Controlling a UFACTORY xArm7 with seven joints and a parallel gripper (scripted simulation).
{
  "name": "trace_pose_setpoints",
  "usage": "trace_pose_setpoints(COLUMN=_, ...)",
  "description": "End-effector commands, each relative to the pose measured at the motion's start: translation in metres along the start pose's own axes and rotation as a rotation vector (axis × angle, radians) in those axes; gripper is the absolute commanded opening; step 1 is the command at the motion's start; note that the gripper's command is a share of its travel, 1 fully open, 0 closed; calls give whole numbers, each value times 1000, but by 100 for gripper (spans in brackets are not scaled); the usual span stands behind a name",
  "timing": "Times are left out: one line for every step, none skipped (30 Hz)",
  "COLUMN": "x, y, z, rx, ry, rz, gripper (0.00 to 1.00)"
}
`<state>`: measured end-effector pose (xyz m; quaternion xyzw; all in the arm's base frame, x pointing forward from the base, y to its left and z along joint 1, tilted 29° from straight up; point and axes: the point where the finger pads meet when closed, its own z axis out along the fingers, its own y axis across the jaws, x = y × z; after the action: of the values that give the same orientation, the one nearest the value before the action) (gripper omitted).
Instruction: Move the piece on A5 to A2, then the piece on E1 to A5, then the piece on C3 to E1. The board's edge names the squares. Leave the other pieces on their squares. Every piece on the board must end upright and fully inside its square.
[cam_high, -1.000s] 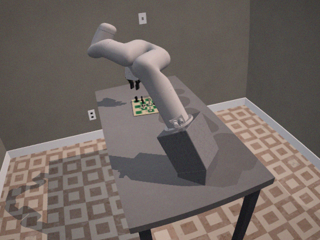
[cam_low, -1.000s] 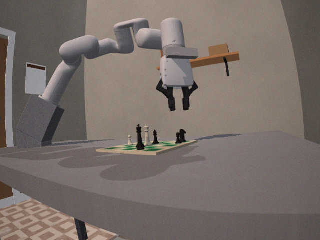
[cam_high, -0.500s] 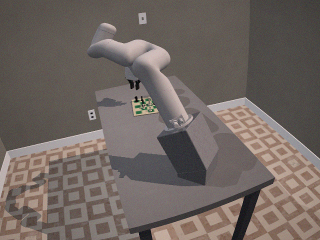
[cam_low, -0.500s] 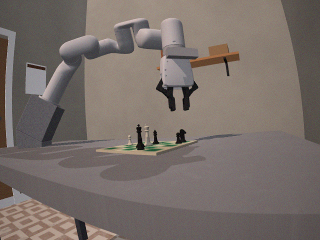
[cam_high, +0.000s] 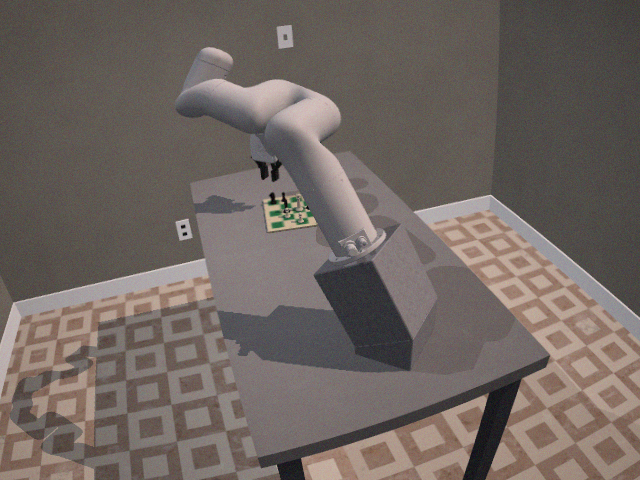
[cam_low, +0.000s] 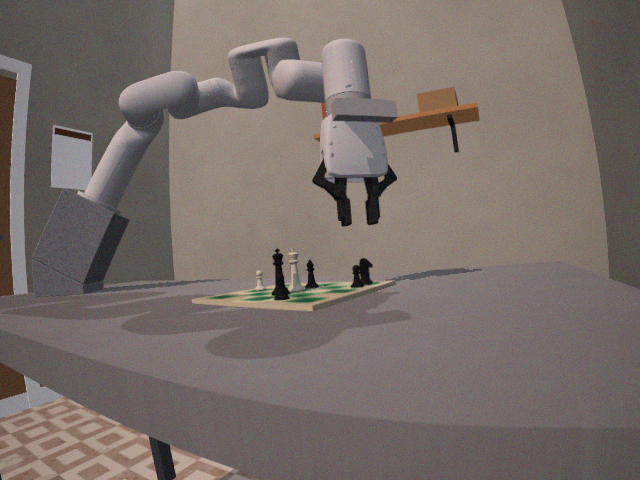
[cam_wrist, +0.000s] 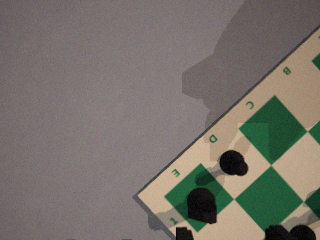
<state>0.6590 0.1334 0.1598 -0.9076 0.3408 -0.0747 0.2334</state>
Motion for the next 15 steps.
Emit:
trace_pose_setpoints(x=2, y=-1, z=2, rx=3, ry=4, rz=0, gripper=41)
trace_pose_setpoints(x=2, y=-1, z=3, rx=3, ry=4, rz=0, gripper=41)
trace_pose_setpoints(x=2, y=-1, z=4, rx=3, ry=4, rz=0, gripper=41)
trace_pose_setpoints(x=2, y=-1, z=4, rx=3, ry=4, rz=0, gripper=41)
trace_pose_setpoints(x=2, y=-1, z=4, rx=3, ry=4, rz=0, gripper=41)
trace_pose_setpoints(x=2, y=-1, z=6, rx=3, ry=4, rz=0, gripper=41)
trace_pose_setpoints(x=2, y=-1, z=7, rx=3, ry=4, rz=0, gripper=41)
trace_pose_setpoints(x=2, y=-1, z=9, rx=3, ry=4, rz=0, gripper=41)
trace_pose_setpoints(x=2, y=-1, z=10, rx=3, ry=4, rz=0, gripper=41)
trace_pose_setpoints(x=2, y=-1, z=12, rx=3, ry=4, rz=0, gripper=41)
trace_pose_setpoints(x=2, y=-1, z=14, rx=3, ry=4, rz=0, gripper=41)
trace_pose_setpoints(x=2, y=-1, z=15, rx=3, ry=4, rz=0, gripper=41)
trace_pose_setpoints(x=2, y=-1, z=17, rx=3, ry=4, rz=0, gripper=41)
trace_pose_setpoints(x=2, y=-1, z=18, rx=3, ry=4, rz=0, gripper=41)
trace_pose_setpoints(x=2, y=-1, z=20, rx=3, ry=4, rz=0, gripper=41)
